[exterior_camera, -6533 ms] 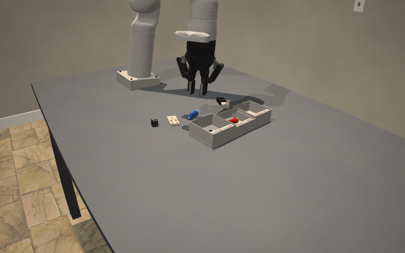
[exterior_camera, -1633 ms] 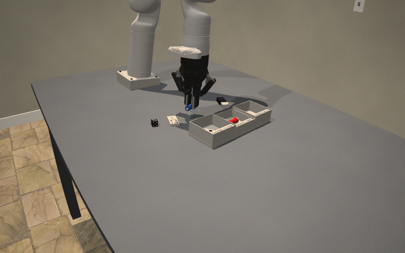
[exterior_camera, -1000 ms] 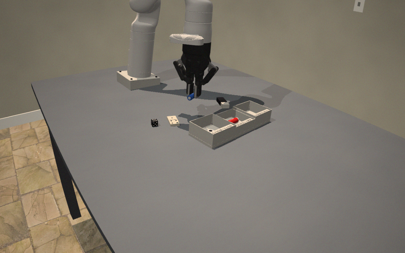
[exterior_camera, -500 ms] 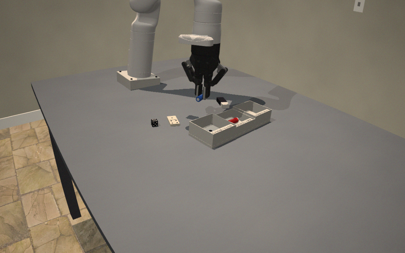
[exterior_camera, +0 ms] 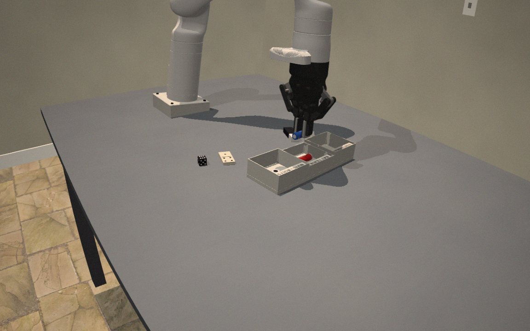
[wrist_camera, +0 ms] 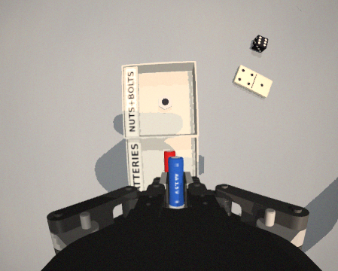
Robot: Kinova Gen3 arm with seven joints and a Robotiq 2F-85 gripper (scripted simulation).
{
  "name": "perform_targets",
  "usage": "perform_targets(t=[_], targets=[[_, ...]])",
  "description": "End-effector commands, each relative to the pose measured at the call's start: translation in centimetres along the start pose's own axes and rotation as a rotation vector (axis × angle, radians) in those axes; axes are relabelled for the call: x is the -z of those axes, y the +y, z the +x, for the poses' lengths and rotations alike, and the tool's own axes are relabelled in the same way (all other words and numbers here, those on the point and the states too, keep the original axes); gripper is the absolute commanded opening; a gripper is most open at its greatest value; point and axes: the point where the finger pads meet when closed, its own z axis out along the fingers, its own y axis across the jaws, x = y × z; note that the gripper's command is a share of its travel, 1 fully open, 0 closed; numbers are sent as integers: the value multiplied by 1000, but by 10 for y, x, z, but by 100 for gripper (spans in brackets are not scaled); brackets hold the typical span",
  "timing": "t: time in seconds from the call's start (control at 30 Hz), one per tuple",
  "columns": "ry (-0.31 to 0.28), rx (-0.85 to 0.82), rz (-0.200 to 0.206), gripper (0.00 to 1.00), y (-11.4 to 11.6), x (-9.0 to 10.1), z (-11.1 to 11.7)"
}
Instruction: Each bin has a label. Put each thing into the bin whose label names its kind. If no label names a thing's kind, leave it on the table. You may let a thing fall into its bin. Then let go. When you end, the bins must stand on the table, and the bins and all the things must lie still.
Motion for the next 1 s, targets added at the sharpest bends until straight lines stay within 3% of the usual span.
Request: perform_targets(t=[0.0, 0.7, 0.97], targets=[[11, 9, -8, 9, -9, -3, -1], [11, 9, -8, 9, -9, -3, 0], [11, 9, -8, 9, -9, -19, 0]])
